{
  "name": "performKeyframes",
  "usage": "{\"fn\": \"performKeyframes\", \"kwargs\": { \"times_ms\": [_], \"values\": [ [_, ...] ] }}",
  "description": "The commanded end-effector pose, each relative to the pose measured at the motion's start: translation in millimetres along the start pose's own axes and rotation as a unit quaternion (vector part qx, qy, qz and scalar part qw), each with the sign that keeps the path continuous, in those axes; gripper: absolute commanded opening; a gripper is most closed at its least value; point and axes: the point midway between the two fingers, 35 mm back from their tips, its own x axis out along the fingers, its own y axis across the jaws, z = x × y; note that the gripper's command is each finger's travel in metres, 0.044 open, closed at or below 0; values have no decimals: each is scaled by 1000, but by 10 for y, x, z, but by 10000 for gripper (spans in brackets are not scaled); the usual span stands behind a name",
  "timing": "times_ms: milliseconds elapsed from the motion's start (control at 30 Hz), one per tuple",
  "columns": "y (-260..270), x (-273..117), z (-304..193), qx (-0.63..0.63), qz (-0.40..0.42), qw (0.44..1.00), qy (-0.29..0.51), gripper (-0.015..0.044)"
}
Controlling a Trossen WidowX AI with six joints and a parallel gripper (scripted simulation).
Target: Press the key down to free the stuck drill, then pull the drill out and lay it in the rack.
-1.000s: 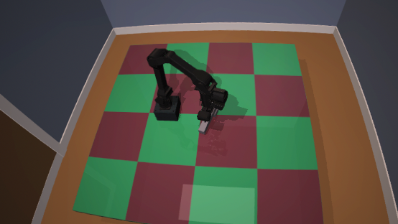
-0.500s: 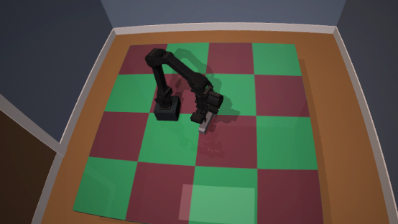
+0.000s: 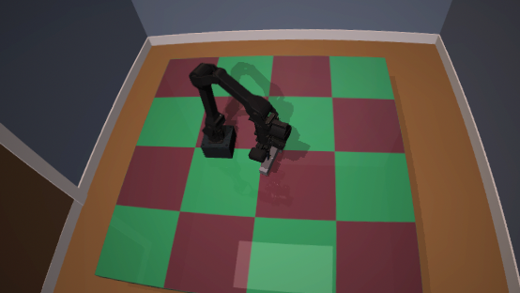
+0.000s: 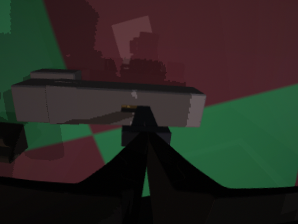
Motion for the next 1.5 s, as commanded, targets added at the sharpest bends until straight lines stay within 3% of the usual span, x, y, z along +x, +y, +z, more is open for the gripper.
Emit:
{"fn": "performKeyframes", "kwargs": {
  "times_ms": [0, 1467],
  "values": [
    [5, 56, -6, 3, 0, 1000, 7, 0],
    [21, 222, -47, 3, 1, 1000, 7, 0]
  ]
}}
